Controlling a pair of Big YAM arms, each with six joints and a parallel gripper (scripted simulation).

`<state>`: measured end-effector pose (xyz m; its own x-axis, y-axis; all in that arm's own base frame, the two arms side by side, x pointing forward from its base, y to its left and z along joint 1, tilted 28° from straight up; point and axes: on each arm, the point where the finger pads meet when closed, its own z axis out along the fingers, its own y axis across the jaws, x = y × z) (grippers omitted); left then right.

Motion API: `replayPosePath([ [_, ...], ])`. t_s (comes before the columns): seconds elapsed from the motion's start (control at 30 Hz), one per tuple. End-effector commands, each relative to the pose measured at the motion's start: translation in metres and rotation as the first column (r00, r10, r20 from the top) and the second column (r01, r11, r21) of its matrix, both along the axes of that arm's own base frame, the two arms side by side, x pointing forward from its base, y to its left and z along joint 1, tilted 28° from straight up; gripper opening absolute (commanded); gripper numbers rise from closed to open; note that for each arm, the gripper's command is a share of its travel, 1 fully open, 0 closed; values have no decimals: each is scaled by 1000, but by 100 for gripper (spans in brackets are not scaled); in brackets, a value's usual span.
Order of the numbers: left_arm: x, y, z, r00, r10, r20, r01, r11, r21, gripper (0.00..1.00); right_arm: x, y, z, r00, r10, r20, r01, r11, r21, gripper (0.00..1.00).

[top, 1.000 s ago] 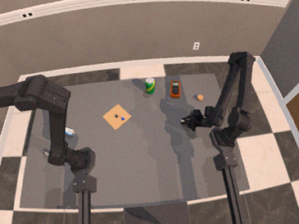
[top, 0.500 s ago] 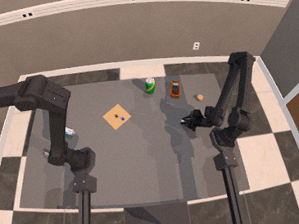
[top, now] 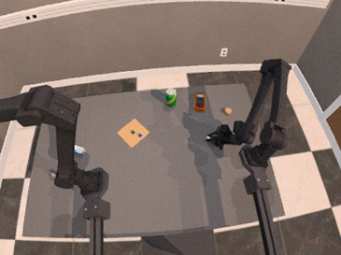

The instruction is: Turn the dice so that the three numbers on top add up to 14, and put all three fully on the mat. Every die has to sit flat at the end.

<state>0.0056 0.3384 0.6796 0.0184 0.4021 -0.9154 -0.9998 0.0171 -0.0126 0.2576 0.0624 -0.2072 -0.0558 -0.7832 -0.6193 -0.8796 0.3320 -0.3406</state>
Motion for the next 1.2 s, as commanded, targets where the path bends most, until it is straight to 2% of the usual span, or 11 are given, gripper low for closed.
replayPosePath([
  [0.0, -3, -17, 17, 1000, 10, -12, -9, 998, 54, 100, -7, 0, -3, 1000, -2, -20, 2, 1000, 5, 30],
  [0.57, -3, -17, 17, 1000, 10, -12, -9, 998, 54, 100, -8, -1, -1, 1000, -3, -23, 4, 1000, 4, 30],
  [0.67, -3, -17, 17, 1000, 10, -12, -9, 998, 54, 100, -20, -1, 11, 999, -3, -34, 3, 1000, 6, 30],
  [1.17, -3, -17, 17, 1000, 10, -12, -9, 998, 54, 100, -39, -20, 40, 1000, -3, -31, 4, 1000, 12, 30],
])
